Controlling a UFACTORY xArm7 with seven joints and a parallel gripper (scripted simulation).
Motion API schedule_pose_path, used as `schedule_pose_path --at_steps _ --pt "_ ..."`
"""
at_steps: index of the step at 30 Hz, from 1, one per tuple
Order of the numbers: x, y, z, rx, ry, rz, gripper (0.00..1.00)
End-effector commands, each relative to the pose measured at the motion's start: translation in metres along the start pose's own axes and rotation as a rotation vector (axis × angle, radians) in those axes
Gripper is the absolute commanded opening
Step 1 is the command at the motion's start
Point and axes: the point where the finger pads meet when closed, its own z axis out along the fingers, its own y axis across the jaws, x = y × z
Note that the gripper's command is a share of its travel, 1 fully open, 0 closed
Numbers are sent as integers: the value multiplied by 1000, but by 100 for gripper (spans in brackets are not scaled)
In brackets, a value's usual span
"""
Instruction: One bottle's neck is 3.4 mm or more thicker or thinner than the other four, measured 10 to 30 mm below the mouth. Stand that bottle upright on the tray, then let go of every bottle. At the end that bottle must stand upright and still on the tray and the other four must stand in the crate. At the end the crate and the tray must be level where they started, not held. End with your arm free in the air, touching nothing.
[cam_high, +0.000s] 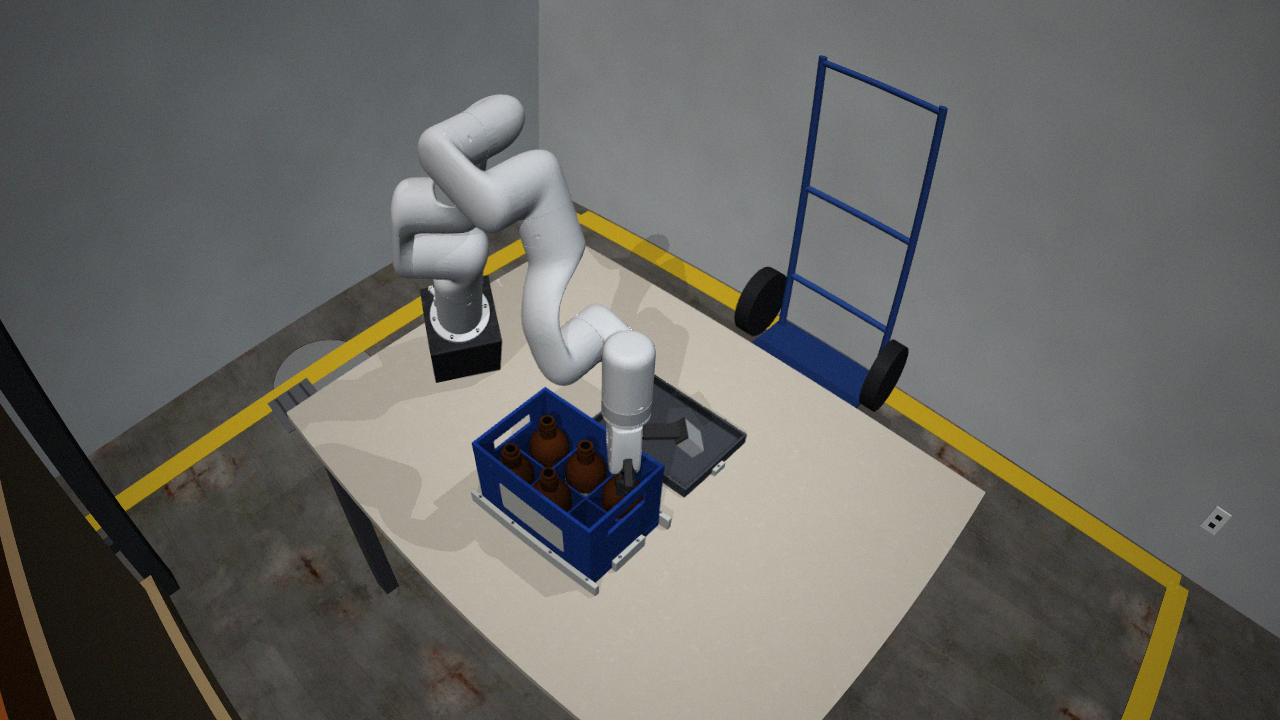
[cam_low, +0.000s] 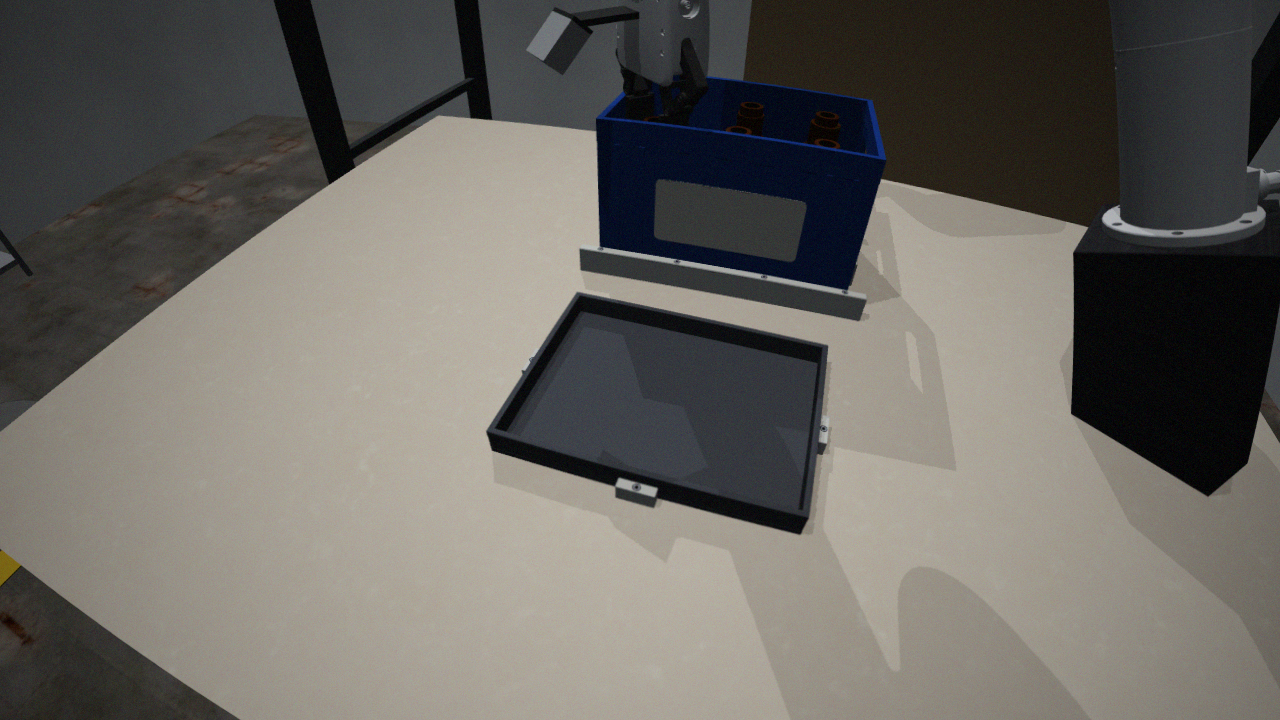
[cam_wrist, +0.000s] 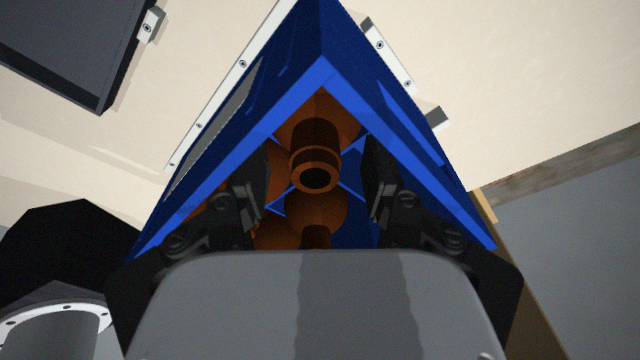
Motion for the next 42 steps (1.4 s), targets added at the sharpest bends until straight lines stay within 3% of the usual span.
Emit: schedule_pose_path --at_steps 1,12,13,42 --pt "1 1 -1 -3 2 0 65" --pt "1 1 -1 -3 2 0 65" --pt "1 1 -1 -3 2 0 0" --pt "1 1 -1 -3 2 0 0"
